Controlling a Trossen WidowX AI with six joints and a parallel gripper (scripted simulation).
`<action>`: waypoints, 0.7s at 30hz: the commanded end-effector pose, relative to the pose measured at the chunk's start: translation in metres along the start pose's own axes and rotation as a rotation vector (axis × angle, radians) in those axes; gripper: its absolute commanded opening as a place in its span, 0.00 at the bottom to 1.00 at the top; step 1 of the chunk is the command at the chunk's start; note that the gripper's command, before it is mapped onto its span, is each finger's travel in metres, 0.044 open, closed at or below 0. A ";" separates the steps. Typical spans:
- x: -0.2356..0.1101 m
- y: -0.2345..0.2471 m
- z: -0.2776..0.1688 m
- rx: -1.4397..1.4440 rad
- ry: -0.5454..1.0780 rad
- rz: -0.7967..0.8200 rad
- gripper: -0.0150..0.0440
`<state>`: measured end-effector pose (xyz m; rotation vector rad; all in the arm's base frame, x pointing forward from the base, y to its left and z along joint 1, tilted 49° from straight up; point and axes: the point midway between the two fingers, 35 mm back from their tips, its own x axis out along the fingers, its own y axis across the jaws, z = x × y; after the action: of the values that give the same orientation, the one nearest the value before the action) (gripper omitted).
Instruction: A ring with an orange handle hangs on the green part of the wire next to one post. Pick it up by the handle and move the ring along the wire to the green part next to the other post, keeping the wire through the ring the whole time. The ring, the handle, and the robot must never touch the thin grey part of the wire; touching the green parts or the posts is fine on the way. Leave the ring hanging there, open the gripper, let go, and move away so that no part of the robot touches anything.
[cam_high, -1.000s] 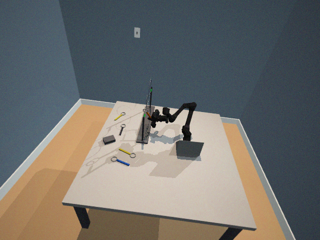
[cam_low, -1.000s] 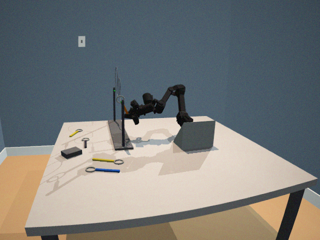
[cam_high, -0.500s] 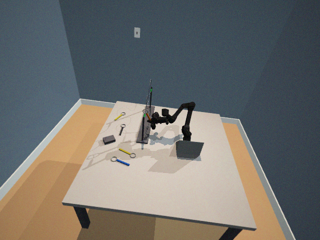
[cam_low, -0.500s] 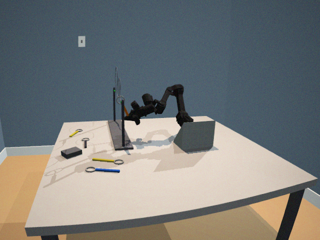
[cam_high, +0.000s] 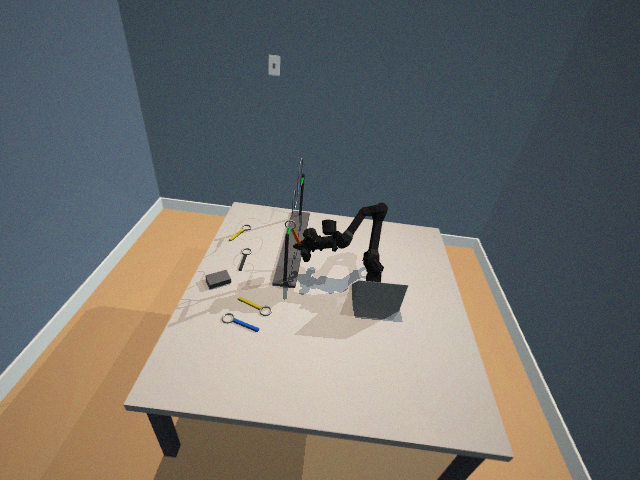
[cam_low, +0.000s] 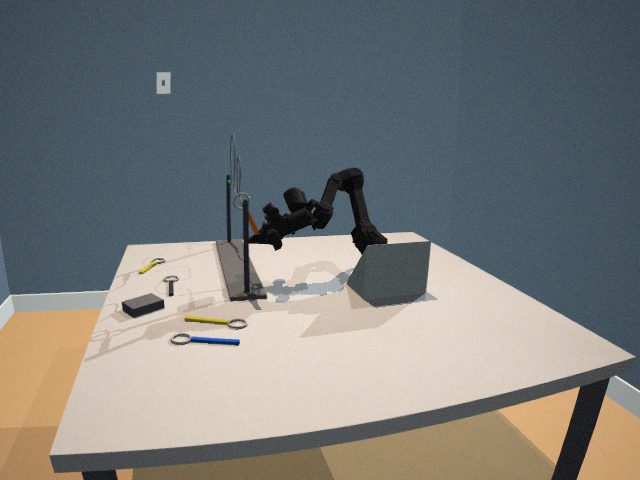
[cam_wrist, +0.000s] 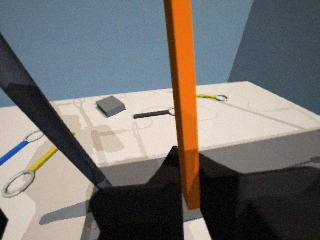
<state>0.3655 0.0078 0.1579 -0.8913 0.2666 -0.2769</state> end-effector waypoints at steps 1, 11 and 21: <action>-0.002 0.008 -0.002 0.013 0.006 0.011 0.00; -0.003 0.020 -0.002 0.023 0.007 0.015 0.00; -0.005 0.030 -0.001 0.025 0.006 0.016 0.00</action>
<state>0.3656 0.0238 0.1392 -0.8633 0.2700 -0.2696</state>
